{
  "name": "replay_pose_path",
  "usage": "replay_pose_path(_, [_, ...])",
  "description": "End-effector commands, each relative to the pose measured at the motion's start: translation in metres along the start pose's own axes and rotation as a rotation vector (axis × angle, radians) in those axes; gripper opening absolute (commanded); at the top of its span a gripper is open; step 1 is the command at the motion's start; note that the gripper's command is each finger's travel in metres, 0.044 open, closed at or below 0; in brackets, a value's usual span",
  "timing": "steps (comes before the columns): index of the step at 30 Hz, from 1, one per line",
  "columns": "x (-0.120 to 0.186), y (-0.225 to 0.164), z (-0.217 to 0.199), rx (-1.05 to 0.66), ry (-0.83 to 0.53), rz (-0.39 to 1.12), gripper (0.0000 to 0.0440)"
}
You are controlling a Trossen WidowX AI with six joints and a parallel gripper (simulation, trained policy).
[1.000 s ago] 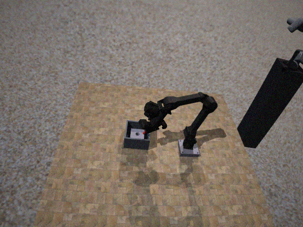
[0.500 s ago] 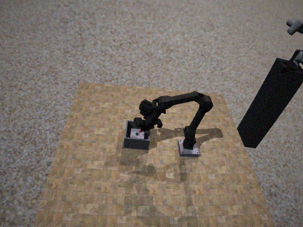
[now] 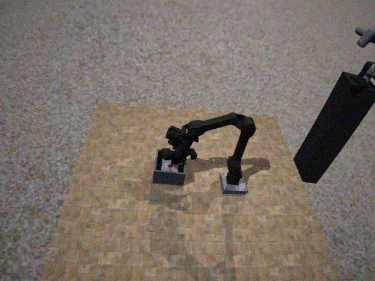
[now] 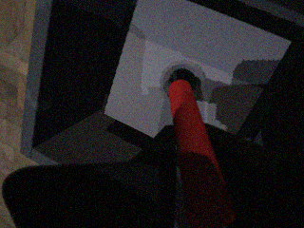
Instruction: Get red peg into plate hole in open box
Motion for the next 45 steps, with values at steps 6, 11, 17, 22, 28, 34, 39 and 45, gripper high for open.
replay_pose_path(6, [-0.018, 0.007, 0.007, 0.037, -0.058, -0.011, 0.015])
replay_pose_path(11, [-0.018, 0.01, 0.016, 0.055, -0.069, -0.015, 0.0153])
replay_pose_path(17, [-0.016, 0.016, 0.03, 0.085, -0.071, -0.006, 0.0136])
replay_pose_path(22, [-0.014, 0.022, 0.042, 0.105, -0.073, -0.002, 0.0133])
replay_pose_path(28, [-0.014, 0.031, 0.055, 0.122, -0.07, -0.005, 0.013])
replay_pose_path(34, [-0.018, 0.038, 0.061, 0.139, -0.098, 0.011, 0.0129])
replay_pose_path(39, [-0.023, 0.046, 0.064, 0.144, -0.13, 0.018, 0.0129])
replay_pose_path(45, [-0.028, 0.055, 0.066, 0.142, -0.158, 0.025, 0.013])
Point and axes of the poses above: the point midway between the two fingers, 35 mm back from their tips, its own x axis back along the fingers, its own z axis across the jaws, y = z × x, the point moved 9 cm from there along x, back along the fingers, and after that the axes turned 15 degrees about -x, right-handed, at the moved point
